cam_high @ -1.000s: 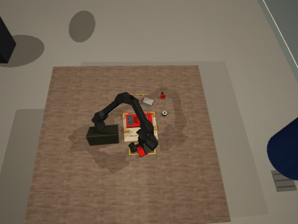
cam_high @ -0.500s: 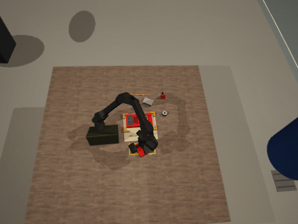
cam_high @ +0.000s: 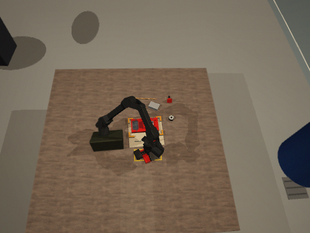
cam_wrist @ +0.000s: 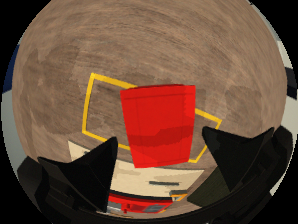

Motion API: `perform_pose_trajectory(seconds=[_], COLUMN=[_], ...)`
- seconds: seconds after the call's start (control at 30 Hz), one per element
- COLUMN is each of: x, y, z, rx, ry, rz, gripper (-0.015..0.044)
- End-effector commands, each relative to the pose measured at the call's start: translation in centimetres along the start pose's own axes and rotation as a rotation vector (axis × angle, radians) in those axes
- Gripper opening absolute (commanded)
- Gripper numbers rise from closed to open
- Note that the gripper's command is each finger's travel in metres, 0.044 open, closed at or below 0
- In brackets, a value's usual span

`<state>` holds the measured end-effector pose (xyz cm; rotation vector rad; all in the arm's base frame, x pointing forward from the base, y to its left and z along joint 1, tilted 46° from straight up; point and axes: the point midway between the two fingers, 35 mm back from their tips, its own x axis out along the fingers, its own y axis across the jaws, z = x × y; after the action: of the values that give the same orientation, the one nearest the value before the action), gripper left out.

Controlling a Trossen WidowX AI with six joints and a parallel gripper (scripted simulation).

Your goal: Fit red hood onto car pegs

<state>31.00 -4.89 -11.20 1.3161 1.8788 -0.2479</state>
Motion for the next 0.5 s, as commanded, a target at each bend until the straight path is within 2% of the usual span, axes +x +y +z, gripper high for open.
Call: perform_pose_trajectory(seconds=[0.0,0.47], x=[0.29,0.95], y=[-0.08,-0.07], z=[-0.08,-0.08], rx=[0.007,0.007], ry=[0.005,0.006], rz=[0.001,0.001], gripper=[0.0440,0.0440])
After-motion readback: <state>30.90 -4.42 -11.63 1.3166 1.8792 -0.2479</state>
